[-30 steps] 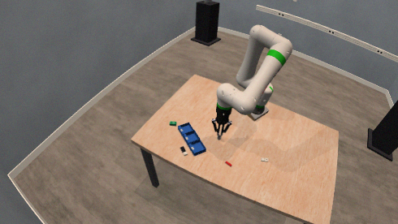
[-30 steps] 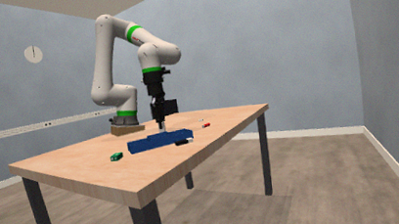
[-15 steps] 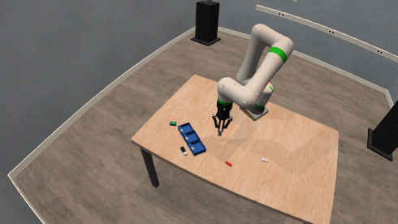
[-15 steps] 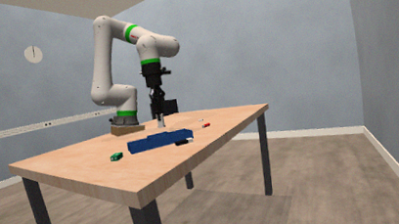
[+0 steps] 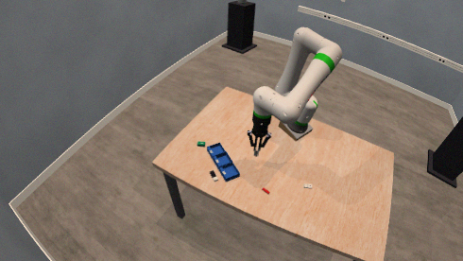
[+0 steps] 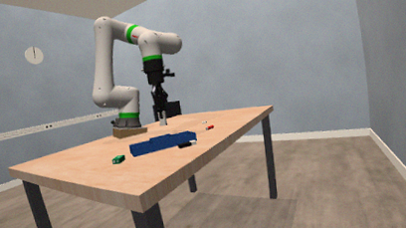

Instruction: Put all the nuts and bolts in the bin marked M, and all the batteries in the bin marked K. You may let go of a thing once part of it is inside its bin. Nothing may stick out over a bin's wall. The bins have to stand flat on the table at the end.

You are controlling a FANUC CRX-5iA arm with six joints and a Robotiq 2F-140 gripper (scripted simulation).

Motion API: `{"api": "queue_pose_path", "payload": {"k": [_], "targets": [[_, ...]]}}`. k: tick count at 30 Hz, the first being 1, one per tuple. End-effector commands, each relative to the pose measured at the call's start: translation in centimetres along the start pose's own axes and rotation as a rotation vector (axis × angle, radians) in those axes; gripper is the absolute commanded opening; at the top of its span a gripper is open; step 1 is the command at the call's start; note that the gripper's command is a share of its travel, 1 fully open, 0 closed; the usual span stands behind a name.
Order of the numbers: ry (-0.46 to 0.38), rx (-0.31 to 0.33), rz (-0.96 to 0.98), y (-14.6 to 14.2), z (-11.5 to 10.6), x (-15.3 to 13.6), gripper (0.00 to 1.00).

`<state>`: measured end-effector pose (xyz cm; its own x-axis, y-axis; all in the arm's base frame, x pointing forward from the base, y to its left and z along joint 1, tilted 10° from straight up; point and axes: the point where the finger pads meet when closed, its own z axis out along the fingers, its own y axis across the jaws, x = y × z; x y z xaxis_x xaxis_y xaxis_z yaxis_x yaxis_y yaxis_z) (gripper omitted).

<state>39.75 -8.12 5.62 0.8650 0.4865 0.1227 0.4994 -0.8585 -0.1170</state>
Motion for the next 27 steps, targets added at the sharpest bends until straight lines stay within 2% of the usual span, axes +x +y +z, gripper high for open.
{"api": "queue_pose_path", "payload": {"k": [1,7,22,24,27], "targets": [[0.0,0.0,0.0,0.0,0.0,0.0,0.15],[0.0,0.0,0.0,0.6,-0.3,-0.1,0.15],[0.0,0.0,0.0,9.5,-0.3,-1.3,0.15],[0.0,0.0,0.0,9.5,-0.3,-1.3,0.15],[0.0,0.0,0.0,11.3,-0.3,-1.5,0.15]]}}
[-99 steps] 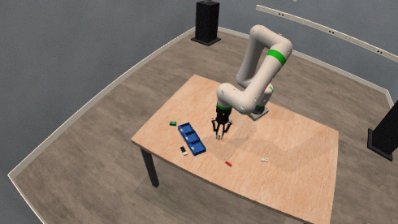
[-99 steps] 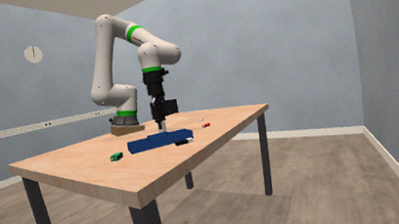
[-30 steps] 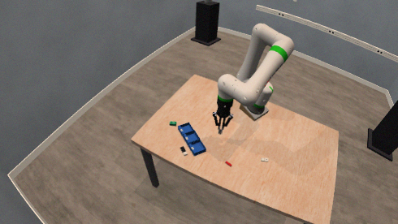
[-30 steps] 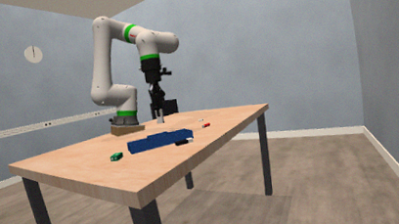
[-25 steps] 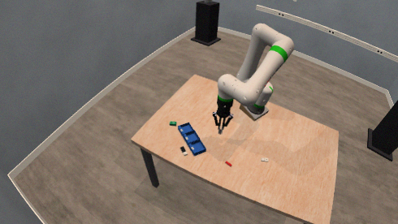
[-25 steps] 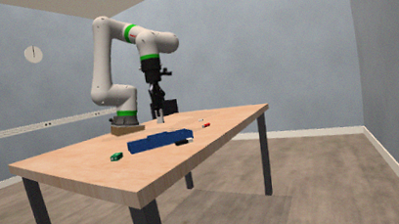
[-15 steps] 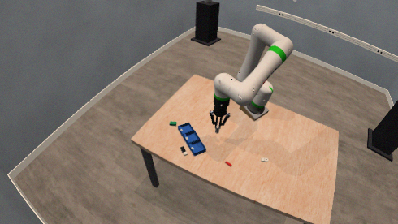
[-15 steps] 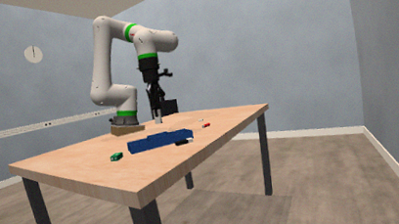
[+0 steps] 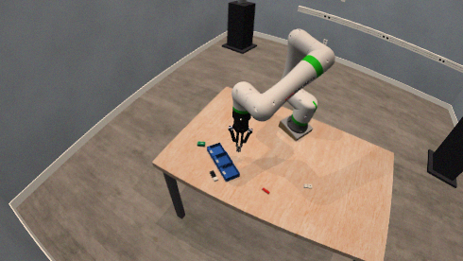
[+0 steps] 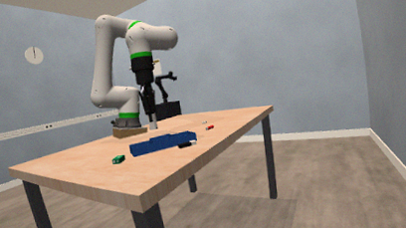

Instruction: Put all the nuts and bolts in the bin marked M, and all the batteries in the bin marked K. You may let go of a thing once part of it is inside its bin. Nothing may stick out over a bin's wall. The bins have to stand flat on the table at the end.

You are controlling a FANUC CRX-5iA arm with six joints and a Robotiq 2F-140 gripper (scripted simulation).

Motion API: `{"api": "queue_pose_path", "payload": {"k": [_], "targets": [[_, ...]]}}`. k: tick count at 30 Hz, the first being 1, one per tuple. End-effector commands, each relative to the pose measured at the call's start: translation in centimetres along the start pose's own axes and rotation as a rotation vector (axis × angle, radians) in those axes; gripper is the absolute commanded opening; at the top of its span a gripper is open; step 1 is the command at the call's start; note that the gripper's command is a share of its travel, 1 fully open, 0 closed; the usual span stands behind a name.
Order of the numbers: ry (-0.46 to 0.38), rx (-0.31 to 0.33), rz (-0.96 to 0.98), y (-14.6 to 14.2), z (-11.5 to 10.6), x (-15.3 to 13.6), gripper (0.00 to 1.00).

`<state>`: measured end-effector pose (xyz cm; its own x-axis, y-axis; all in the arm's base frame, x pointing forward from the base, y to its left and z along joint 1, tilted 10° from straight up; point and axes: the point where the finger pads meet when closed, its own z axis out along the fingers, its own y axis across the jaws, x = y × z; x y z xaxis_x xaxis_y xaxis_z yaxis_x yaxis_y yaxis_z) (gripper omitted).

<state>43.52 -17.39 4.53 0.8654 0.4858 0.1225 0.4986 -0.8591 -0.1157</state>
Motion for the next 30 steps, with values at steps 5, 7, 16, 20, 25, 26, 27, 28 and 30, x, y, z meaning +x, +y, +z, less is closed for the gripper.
{"api": "queue_pose_path", "payload": {"k": [5,7,16,20,25,26,27,28,30], "targets": [[0.0,0.001,-0.001,4.3,0.0,-0.5,0.15],[0.0,0.001,-0.051,4.9,0.0,-0.6,0.15],[-0.002,-0.003,-0.342,9.1,0.0,-1.1,0.15],[-0.004,-0.007,-0.457,11.5,0.0,-1.5,0.15],[0.001,0.001,-0.604,12.9,0.0,-1.6,0.15],[0.001,0.001,-0.604,12.9,0.0,-1.6,0.15],[0.001,0.001,-0.604,12.9,0.0,-1.6,0.15],[0.001,0.001,-0.604,12.9,0.0,-1.6,0.15],[0.001,0.001,-0.604,12.8,0.0,-1.6,0.15]]}}
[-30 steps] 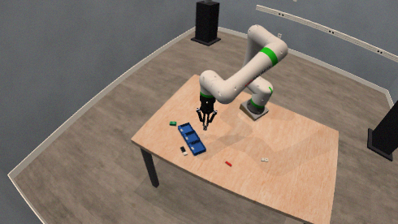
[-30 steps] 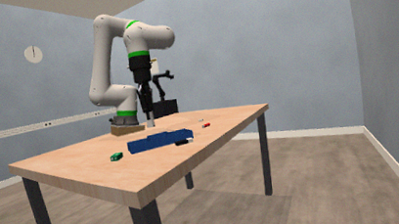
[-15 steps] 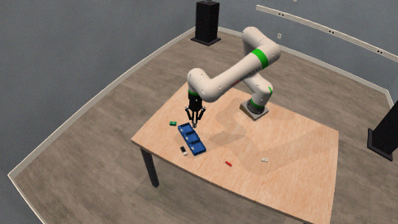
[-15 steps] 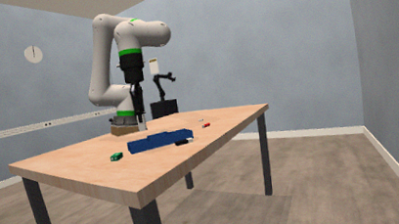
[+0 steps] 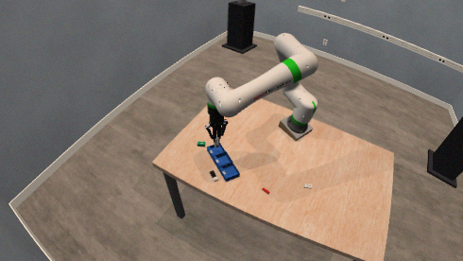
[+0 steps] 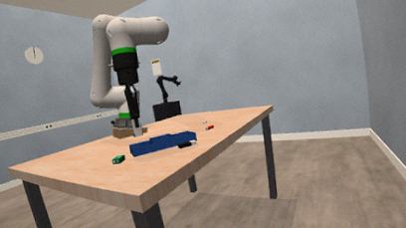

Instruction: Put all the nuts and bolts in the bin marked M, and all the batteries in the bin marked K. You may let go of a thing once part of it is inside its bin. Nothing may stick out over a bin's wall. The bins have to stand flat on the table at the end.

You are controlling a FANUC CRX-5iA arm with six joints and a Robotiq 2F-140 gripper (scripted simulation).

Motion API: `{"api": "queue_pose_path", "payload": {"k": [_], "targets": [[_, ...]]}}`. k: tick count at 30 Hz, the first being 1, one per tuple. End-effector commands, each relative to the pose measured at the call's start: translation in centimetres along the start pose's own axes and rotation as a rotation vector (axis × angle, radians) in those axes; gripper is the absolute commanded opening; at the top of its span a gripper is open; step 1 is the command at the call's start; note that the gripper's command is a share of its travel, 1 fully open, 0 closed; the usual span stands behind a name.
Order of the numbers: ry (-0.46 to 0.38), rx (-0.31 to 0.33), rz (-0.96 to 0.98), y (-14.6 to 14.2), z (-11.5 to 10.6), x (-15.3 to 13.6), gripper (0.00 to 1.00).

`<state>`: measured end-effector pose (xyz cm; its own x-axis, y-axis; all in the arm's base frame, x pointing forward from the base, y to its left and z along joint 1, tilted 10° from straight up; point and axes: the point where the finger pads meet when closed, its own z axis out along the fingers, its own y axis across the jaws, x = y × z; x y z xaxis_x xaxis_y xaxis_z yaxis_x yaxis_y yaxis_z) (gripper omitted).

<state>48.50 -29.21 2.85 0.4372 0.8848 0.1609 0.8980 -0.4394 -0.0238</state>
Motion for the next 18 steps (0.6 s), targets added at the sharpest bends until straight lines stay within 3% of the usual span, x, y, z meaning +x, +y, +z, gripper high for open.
{"api": "queue_pose_path", "payload": {"k": [1,18], "targets": [[0.006,0.004,-0.009,0.03,0.0,0.05,0.15],[0.006,0.004,-0.009,-0.37,0.0,0.32,0.15]]}}
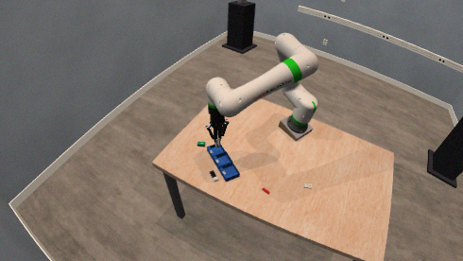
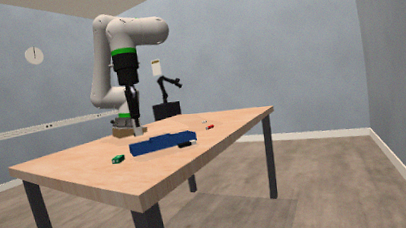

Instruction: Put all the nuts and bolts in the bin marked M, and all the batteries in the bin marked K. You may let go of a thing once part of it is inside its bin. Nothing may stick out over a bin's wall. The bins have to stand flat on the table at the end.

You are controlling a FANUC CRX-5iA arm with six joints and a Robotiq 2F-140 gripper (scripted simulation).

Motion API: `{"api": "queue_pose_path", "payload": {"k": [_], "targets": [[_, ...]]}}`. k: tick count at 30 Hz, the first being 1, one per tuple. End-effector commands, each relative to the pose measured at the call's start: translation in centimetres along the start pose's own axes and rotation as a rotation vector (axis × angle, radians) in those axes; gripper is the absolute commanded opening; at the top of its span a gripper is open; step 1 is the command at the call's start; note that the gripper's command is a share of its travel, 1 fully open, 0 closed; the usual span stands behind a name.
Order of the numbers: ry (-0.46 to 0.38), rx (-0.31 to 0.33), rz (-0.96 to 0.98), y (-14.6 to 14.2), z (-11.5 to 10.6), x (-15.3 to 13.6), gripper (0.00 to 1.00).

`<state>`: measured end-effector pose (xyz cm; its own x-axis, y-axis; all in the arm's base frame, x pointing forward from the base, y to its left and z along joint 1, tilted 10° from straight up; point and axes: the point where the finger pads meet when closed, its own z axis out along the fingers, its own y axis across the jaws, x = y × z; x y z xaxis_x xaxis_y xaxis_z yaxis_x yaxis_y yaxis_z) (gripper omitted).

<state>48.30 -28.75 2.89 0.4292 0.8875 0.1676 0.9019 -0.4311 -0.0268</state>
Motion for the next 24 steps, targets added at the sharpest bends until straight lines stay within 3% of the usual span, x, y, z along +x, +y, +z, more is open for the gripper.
{"api": "queue_pose_path", "payload": {"k": [1,8,24], "targets": [[0.0,0.0,0.0,0.0,0.0,0.0,0.15],[0.0,0.0,0.0,0.0,0.0,0.0,0.15],[0.0,0.0,0.0,0.0,2.8,0.0,0.15]]}}
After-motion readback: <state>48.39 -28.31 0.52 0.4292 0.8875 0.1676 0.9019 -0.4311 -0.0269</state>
